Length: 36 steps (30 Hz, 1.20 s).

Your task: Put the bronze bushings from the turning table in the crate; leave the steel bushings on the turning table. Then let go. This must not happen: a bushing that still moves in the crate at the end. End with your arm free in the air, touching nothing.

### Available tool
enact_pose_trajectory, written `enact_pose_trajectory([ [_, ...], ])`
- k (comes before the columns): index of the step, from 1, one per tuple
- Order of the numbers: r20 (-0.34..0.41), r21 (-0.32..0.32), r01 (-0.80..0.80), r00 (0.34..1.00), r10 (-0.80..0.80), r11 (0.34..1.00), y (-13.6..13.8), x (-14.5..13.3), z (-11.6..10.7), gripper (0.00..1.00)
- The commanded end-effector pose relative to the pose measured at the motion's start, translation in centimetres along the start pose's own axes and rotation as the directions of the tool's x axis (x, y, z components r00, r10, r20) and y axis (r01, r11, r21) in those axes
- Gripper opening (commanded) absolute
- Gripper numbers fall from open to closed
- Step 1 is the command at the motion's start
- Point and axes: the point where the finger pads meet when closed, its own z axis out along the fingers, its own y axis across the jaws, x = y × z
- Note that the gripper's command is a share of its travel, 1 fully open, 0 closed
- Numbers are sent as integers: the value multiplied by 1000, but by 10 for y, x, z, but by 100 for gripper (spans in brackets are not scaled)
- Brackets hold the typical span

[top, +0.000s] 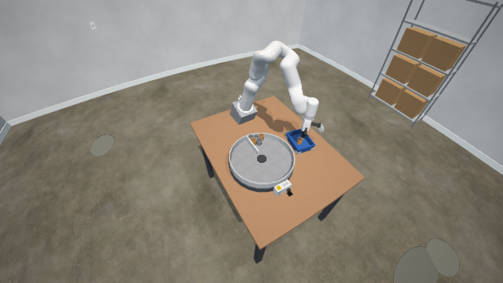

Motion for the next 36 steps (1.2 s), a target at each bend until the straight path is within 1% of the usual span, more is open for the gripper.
enact_pose_trajectory([
  [1, -2, 0, 0, 1000, 0, 1000, 1, 1, -18, 48],
  [10, -2, 0, 0, 1000, 0, 1000, 1, 1, -31, 48],
  [36, -2, 0, 0, 1000, 0, 1000, 1, 1, -32, 48],
])
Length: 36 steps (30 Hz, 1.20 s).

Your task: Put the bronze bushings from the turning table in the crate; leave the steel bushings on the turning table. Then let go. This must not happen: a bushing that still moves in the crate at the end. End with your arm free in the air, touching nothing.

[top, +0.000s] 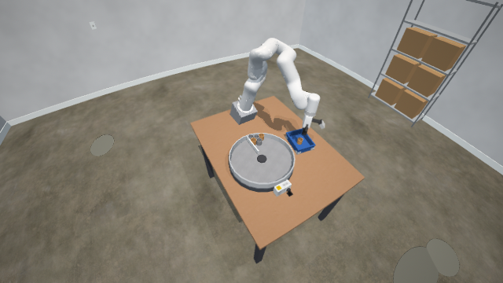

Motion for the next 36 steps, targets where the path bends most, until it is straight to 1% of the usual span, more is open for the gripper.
enact_pose_trajectory([
  [1, -4, -1, 0, 1000, 0, 1000, 0, 1, -1, 48],
  [22, -4, -1, 0, 1000, 0, 1000, 0, 1, -1, 48],
  [23, -4, -1, 0, 1000, 0, 1000, 0, 1, -1, 10],
  [26, 4, -3, 6, 1000, -6, 1000, 2, -2, -1, 10],
  [28, 20, -7, 19, 1000, -19, 1000, 6, -10, -1, 10],
  [31, 67, -17, 57, 996, -56, 998, 15, -31, -1, 10],
  [34, 139, -32, 117, 984, -112, 993, 31, -65, -2, 10],
  [36, 139, -32, 117, 984, -112, 993, 31, -65, -2, 10],
])
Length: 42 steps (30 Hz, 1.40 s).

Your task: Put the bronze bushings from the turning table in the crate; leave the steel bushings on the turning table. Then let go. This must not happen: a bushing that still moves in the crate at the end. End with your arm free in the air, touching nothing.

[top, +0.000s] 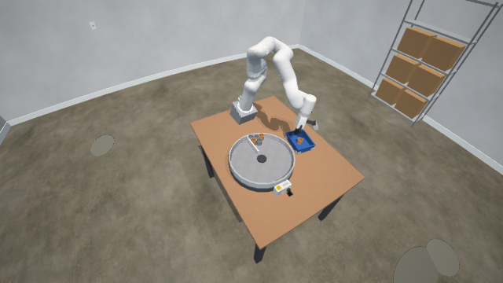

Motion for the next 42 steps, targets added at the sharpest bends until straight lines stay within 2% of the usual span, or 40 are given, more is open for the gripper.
enact_pose_trajectory([
  [1, 57, -17, 53, 997, -52, 998, 13, -30, 0, 10],
  [2, 93, -26, 83, 992, -80, 996, 20, -48, 2, 10],
  [8, 204, -45, 176, 965, -164, 983, 40, -101, 8, 10],
  [15, 344, -54, 296, 902, -260, 954, 66, -169, 15, 10],
  [17, 344, -54, 296, 902, -260, 954, 66, -169, 15, 10],
  [20, 416, -52, 359, 856, -306, 932, 81, -206, 19, 10],
  [26, 509, -45, 441, 782, -359, 897, 101, -257, 25, 10],
  [31, 545, -36, 473, 748, -380, 880, 108, -277, 27, 10],
  [42, 549, -34, 477, 744, -382, 878, 109, -279, 27, 10],
])
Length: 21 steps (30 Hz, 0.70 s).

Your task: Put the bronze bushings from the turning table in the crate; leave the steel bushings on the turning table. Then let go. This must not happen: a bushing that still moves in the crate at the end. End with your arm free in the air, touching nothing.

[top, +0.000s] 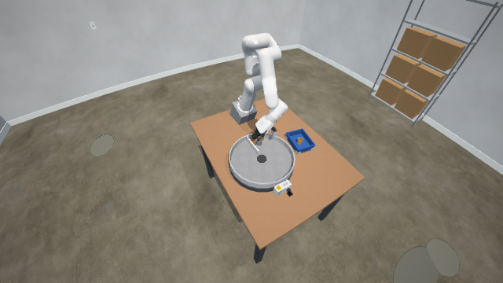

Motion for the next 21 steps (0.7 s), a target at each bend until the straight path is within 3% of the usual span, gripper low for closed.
enact_pose_trajectory([
  [1, 0, -2, -1, 1000, 1, 1000, 1, 0, 0, 10],
  [21, 0, -2, -2, 1000, 2, 1000, 1, 15, 18, 10],
])
